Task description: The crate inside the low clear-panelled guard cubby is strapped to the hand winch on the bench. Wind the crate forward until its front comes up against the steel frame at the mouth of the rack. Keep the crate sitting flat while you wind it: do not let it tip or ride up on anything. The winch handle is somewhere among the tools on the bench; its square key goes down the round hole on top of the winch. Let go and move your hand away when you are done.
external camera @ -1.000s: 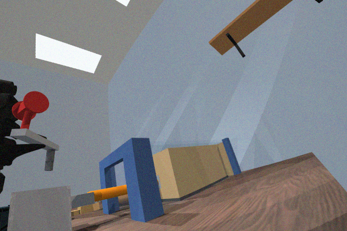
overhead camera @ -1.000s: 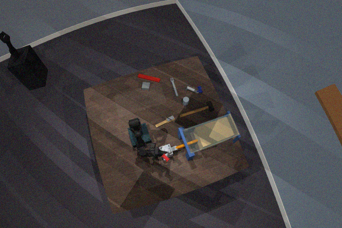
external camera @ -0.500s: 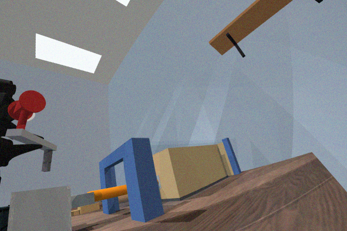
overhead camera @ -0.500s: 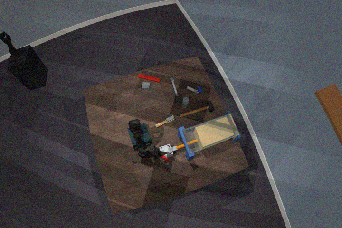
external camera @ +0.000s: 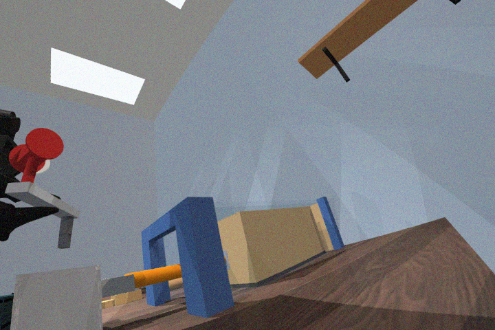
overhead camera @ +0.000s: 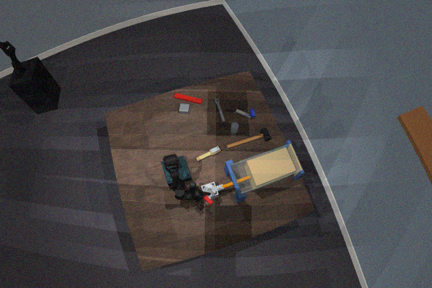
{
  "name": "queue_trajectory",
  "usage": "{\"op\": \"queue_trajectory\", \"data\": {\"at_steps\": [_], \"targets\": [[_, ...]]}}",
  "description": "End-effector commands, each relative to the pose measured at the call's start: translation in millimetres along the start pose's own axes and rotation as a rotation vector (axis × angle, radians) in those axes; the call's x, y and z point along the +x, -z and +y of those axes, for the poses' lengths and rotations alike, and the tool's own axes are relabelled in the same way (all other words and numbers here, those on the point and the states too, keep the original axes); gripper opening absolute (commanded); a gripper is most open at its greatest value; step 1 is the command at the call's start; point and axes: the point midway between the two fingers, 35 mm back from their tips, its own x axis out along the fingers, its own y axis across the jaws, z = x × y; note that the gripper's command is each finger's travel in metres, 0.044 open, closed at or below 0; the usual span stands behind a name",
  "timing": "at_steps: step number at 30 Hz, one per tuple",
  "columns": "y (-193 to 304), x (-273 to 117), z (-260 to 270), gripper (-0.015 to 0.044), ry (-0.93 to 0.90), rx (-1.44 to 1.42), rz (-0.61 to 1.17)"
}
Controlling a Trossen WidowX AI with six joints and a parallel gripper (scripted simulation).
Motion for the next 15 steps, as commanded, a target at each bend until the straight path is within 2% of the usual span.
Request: {"op": "queue_trajectory", "data": {"at_steps": [1,15], "targets": [[2.4,-1.0,-0.9,0.0000,0.014,-0.043,-0.003],[2.4,-0.8,7.4,0.0000,0.010,-0.049,-0.003]]}}
